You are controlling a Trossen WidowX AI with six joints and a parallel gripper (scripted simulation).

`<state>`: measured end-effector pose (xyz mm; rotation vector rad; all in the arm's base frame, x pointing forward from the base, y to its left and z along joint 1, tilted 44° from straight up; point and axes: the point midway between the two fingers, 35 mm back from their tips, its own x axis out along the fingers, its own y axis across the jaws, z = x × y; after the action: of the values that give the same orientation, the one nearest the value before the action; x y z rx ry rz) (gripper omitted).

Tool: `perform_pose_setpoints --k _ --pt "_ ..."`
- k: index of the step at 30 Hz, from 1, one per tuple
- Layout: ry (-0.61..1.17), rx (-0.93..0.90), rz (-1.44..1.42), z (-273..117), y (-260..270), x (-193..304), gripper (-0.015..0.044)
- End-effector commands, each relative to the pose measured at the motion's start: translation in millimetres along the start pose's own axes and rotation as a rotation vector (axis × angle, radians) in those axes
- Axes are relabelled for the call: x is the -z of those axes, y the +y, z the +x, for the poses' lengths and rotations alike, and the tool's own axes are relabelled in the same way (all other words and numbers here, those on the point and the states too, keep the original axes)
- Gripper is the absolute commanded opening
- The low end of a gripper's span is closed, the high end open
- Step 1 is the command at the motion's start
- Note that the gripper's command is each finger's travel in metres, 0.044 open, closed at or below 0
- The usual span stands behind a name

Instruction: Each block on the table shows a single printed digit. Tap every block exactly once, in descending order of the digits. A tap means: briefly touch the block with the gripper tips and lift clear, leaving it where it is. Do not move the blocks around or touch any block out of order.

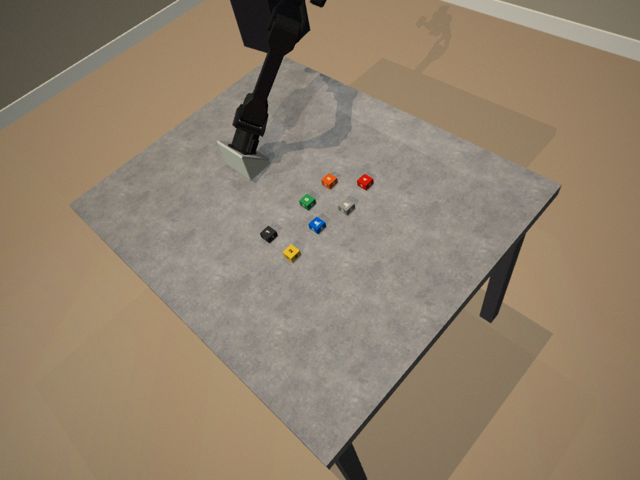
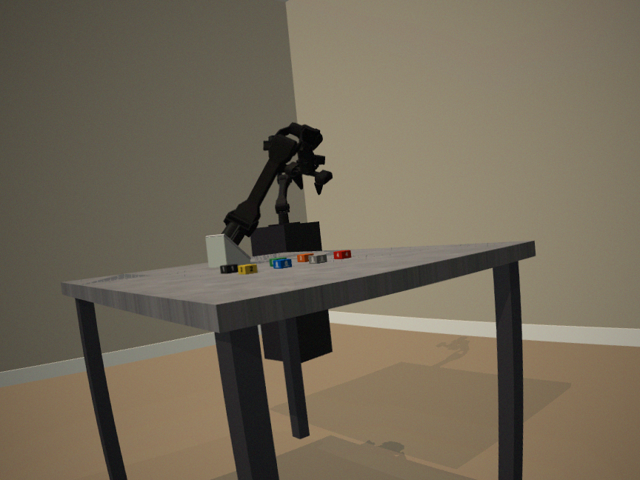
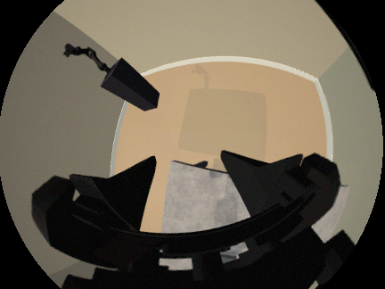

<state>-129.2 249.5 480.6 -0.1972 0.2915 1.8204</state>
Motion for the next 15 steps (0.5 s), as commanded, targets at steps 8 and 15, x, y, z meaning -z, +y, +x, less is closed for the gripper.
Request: perform_pose_setpoints --k 8,15 --pt "0.053 0.181 0.021 33.1 -57.4 6.7 0.0400" --pt "0.138 0.421 0.086 57.0 -156.3 24.5 0.0400"
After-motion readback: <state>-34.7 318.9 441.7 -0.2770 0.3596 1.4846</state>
